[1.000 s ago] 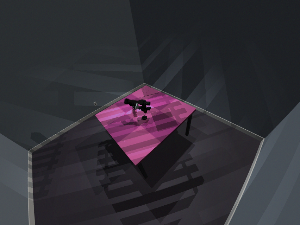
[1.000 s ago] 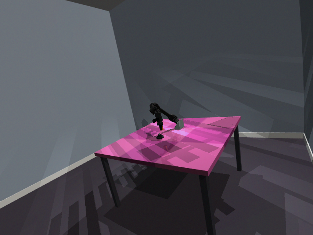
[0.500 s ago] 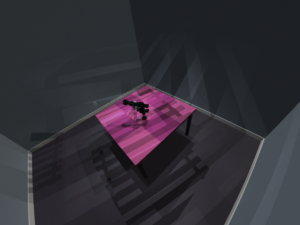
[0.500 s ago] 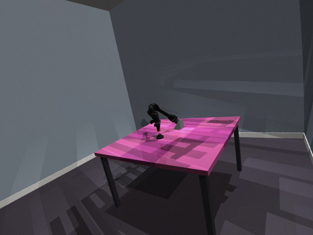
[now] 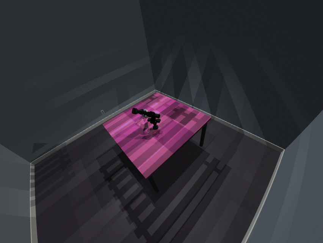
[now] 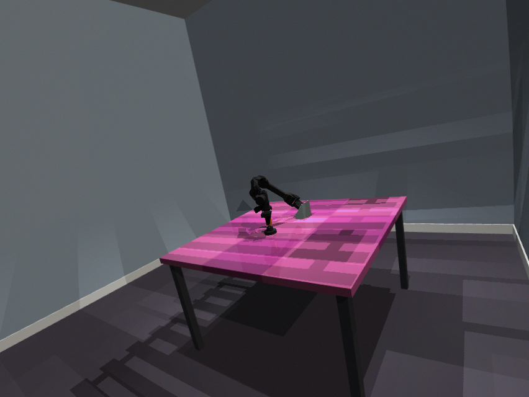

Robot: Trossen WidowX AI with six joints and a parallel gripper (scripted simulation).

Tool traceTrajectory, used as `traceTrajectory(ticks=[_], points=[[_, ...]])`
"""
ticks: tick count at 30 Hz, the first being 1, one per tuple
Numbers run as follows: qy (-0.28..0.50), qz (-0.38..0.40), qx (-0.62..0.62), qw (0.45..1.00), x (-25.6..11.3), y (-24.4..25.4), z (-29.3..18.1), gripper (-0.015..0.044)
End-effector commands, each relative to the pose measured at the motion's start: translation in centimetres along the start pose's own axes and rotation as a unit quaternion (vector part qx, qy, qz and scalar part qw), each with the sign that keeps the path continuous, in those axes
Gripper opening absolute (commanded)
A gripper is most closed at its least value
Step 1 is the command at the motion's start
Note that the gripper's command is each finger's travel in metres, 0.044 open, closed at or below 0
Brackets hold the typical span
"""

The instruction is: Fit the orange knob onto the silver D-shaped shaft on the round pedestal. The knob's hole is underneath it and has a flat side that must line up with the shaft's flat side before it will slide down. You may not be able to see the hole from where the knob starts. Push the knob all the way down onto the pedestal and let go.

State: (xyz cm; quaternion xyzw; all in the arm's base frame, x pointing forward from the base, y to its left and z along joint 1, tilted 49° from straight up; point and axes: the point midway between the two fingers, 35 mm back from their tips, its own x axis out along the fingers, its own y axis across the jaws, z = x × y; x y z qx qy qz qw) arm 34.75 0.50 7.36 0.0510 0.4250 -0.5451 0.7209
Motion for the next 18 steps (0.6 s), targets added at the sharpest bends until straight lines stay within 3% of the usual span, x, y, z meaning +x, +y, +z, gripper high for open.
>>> traceTrajectory(ticks=[1, 18], points=[[-0.004, 0.003, 0.000, 1.000, -0.25, 0.04, 0.20, 0.0000], [-0.005, 0.003, 0.000, 1.000, 0.08, 0.04, 0.14, 0.0000]])
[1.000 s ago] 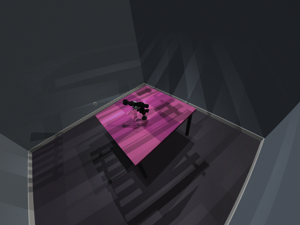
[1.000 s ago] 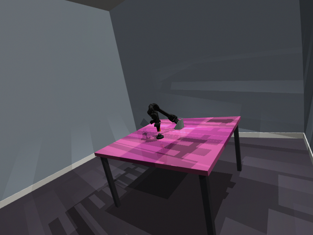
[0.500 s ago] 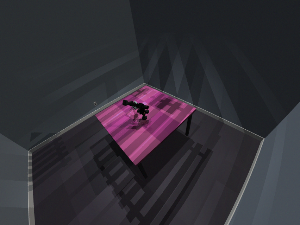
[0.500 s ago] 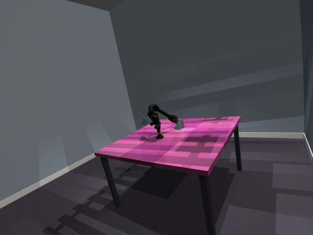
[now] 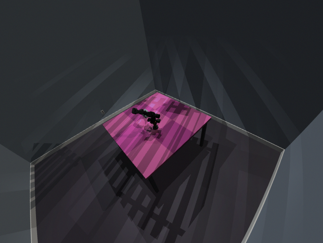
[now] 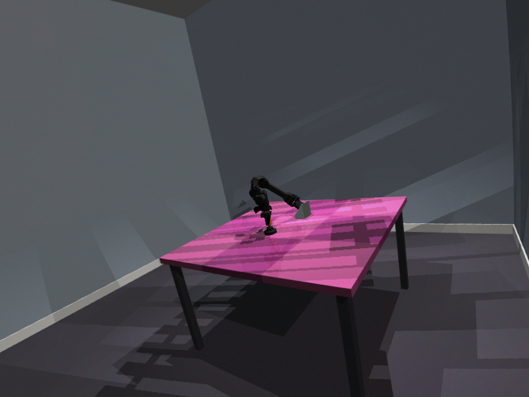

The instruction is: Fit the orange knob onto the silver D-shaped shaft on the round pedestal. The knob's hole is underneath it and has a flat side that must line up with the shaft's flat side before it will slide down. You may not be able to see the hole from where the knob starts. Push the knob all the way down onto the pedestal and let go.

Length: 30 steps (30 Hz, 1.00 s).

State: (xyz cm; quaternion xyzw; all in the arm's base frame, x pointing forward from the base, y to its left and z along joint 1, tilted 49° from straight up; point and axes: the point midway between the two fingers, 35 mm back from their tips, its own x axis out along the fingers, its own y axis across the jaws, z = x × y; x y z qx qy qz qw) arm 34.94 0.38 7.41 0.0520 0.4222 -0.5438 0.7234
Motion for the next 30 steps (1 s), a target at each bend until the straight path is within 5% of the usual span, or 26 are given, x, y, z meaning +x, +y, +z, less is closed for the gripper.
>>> traceTrajectory(ticks=[1, 30], points=[[-0.002, 0.000, -0.002, 1.000, 0.06, -0.06, -0.09, 0.0000], [-0.002, 0.000, -0.107, 0.994, -0.14, 0.17, 0.04, 0.0000]])
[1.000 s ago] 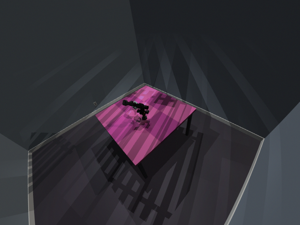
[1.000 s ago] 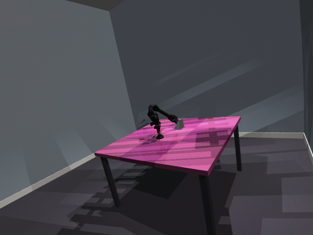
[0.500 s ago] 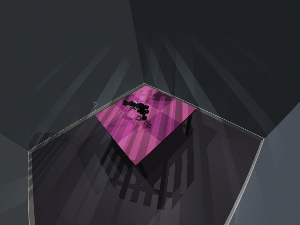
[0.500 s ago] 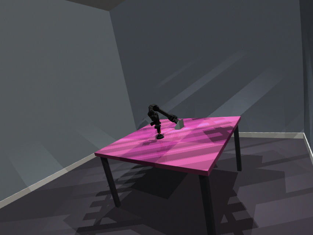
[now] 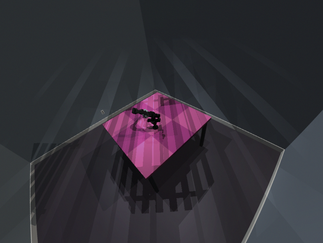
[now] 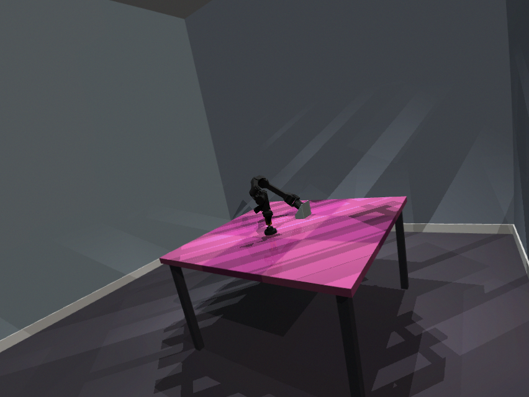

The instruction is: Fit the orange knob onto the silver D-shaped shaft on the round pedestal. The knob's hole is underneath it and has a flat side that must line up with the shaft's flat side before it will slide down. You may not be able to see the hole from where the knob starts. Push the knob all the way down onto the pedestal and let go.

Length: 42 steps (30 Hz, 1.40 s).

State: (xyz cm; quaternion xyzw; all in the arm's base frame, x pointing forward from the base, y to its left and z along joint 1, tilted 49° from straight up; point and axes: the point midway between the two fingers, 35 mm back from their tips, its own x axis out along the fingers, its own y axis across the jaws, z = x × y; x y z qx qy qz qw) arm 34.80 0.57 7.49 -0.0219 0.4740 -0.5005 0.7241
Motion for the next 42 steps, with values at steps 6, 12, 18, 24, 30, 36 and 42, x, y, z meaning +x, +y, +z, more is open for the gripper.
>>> traceTrajectory(ticks=[6, 12, 18, 24, 30, 36, 42], points=[[-0.002, 0.002, -0.007, 1.000, 0.29, 0.15, 0.19, 0.0000], [-0.002, 0.002, -0.007, 1.000, 0.21, 0.12, 0.12, 0.0000], [-0.002, 0.002, -0.007, 1.000, -0.02, 0.07, 0.05, 0.0000], [-0.001, 0.002, -0.019, 1.000, -0.25, -0.16, -0.09, 0.0000], [-0.002, 0.002, -0.111, 0.994, -0.21, -0.35, -0.25, 0.0000], [-0.002, 0.002, -0.111, 0.994, -0.05, -0.31, -0.20, 0.0000], [-0.002, 0.002, -0.111, 0.994, 0.04, -0.14, -0.05, 0.0000]])
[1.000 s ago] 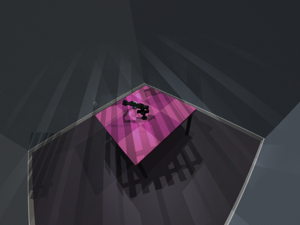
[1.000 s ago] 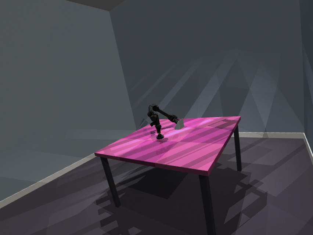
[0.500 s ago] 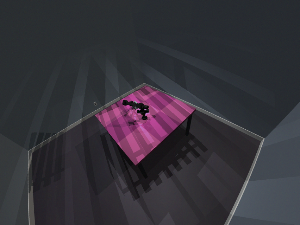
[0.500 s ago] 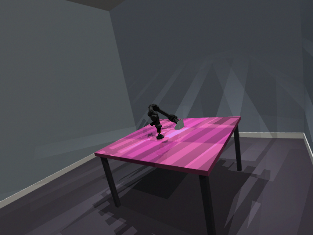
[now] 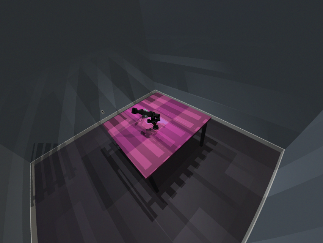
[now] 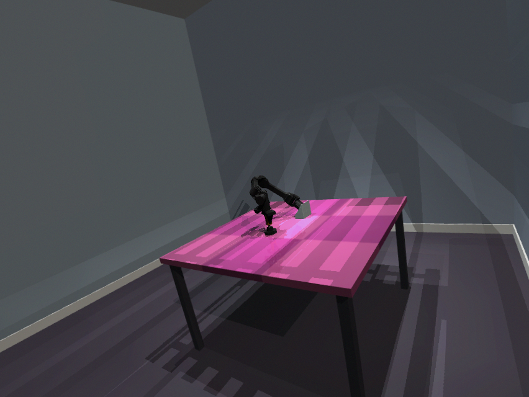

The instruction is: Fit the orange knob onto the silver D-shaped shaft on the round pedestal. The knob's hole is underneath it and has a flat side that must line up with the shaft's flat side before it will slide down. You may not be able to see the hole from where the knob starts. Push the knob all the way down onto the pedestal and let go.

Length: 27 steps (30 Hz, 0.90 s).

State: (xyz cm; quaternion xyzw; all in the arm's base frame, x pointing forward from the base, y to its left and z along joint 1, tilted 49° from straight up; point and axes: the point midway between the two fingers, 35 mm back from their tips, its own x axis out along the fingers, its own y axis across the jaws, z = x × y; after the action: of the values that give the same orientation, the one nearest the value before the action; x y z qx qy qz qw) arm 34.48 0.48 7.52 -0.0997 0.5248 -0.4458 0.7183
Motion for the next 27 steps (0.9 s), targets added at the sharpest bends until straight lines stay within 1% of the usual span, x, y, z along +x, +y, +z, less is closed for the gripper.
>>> traceTrajectory(ticks=[1, 27], points=[[-0.001, 0.001, -0.003, 1.000, 0.01, 0.14, 0.16, 0.0000], [-0.001, 0.001, -0.003, 1.000, -0.07, 0.14, 0.02, 0.0000]])
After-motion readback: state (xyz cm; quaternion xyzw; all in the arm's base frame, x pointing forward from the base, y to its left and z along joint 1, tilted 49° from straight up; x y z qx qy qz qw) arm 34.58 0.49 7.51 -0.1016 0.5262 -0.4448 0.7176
